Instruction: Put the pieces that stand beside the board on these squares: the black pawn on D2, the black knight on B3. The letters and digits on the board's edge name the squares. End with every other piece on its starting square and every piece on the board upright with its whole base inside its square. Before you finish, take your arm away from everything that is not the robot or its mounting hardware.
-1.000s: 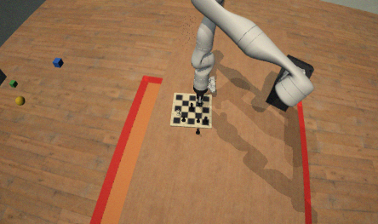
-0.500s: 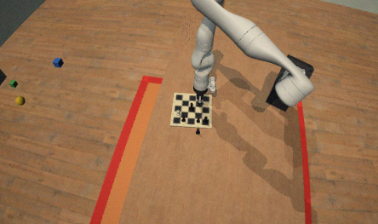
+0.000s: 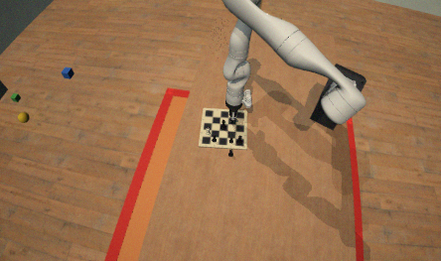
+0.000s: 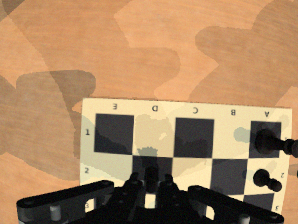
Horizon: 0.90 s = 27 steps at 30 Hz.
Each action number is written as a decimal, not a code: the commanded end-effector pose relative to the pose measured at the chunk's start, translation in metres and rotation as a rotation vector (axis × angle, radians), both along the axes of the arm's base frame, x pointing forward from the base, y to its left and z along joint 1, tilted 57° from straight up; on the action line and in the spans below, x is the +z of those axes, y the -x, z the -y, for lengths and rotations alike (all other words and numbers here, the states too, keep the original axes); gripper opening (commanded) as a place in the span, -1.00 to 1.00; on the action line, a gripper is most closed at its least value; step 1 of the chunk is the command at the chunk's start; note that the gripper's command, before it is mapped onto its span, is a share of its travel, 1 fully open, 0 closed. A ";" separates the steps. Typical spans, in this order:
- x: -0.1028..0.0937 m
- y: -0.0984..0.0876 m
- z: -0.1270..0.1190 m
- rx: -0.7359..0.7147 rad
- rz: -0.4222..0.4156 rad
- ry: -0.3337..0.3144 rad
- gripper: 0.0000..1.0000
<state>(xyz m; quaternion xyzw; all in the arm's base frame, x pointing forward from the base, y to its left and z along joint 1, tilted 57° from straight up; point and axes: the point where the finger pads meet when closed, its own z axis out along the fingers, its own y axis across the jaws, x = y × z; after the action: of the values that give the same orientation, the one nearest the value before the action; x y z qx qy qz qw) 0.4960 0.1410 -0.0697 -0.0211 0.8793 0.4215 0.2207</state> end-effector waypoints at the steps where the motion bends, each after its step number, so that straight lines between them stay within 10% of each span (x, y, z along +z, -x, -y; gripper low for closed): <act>1: 0.000 0.000 0.001 -0.001 0.001 0.001 -1.00; 13: 0.000 0.000 0.001 -0.001 0.001 0.001 -1.00; 27: 0.000 0.000 0.001 -0.001 0.001 0.001 -0.46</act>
<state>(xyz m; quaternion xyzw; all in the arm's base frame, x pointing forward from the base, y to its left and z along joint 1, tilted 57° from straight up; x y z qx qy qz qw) 0.4960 0.1410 -0.0697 -0.0211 0.8793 0.4215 0.2207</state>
